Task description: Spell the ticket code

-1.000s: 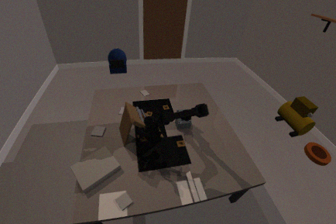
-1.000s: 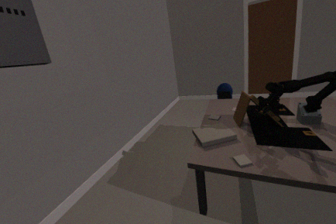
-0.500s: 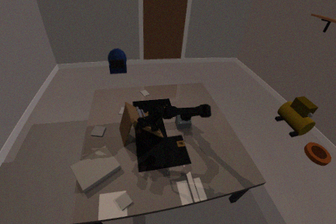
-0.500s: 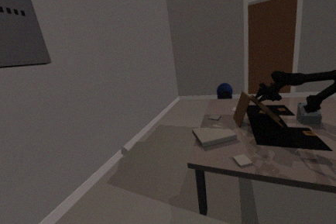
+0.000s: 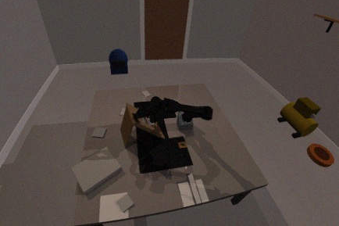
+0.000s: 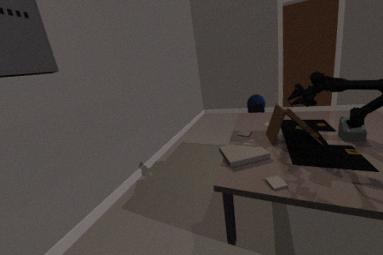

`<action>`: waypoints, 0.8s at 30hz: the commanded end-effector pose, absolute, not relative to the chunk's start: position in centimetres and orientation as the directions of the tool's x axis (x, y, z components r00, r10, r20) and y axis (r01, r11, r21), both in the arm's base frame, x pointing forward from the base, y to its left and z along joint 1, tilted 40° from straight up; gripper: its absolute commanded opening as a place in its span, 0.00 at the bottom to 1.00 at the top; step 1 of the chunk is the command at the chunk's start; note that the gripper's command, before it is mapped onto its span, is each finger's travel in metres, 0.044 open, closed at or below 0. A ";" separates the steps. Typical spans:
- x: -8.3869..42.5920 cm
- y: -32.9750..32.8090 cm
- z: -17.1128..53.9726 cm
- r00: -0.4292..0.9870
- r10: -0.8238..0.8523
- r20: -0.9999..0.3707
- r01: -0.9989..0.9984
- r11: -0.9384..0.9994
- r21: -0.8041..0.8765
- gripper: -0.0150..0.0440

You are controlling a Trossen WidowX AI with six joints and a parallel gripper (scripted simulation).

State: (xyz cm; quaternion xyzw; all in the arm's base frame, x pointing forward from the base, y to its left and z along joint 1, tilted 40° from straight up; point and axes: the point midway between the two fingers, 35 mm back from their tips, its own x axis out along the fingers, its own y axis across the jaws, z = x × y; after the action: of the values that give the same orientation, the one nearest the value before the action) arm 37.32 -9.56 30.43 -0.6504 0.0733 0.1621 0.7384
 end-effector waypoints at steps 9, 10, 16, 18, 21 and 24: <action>38.1 -15.0 27.0 0.927 0.074 -0.368 -0.376 0.221 -0.900 0.25; 38.4 -15.5 26.7 0.927 0.059 -0.371 -0.374 0.218 -0.901 0.25; 38.9 -17.6 23.8 0.905 0.065 -0.421 -0.417 0.335 -0.845 0.25; 38.9 -18.2 22.7 0.895 0.075 -0.440 -0.433 0.385 -0.815 0.25; 38.8 -19.2 21.0 0.880 0.092 -0.465 -0.452 0.460 -0.764 0.25; 38.6 -20.1 19.4 0.866 0.110 -0.488 -0.466 0.532 -0.707 0.25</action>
State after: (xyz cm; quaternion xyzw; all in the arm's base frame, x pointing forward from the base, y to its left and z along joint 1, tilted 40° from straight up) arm 38.75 -18.97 21.17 -0.4975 0.1814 0.1631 0.8324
